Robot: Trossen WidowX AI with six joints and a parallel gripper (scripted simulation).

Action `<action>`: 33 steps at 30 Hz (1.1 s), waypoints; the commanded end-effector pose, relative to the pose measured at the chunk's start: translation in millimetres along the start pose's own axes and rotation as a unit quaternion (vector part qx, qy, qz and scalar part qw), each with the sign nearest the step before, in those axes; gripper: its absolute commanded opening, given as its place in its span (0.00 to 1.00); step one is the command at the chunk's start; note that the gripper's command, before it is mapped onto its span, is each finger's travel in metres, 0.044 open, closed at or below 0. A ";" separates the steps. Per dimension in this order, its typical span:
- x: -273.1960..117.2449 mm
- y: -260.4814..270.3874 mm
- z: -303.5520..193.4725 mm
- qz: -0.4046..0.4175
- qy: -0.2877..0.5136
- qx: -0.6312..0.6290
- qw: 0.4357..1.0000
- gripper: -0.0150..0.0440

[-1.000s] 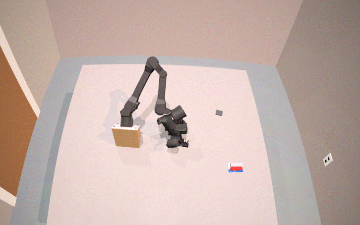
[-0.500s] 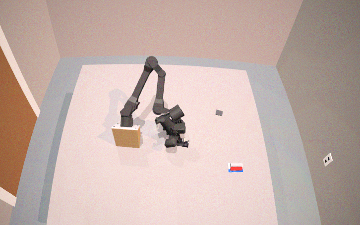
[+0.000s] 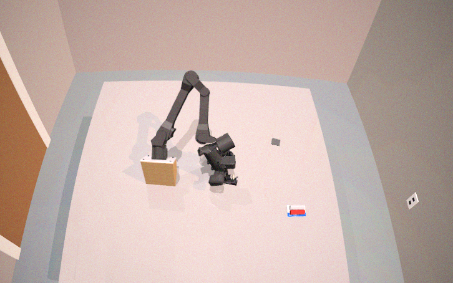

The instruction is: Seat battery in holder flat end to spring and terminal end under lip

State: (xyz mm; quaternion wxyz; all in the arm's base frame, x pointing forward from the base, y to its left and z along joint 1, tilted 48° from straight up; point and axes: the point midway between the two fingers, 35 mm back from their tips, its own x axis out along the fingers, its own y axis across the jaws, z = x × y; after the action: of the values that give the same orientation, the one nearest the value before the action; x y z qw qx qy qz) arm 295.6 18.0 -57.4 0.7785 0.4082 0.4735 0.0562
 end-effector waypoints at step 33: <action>12.4 -6.6 4.0 -0.017 0.091 0.003 0.996 0.38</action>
State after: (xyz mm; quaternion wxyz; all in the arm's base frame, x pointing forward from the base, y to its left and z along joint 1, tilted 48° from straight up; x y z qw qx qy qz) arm 307.0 14.9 -64.9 0.7416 0.3964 0.5361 0.0740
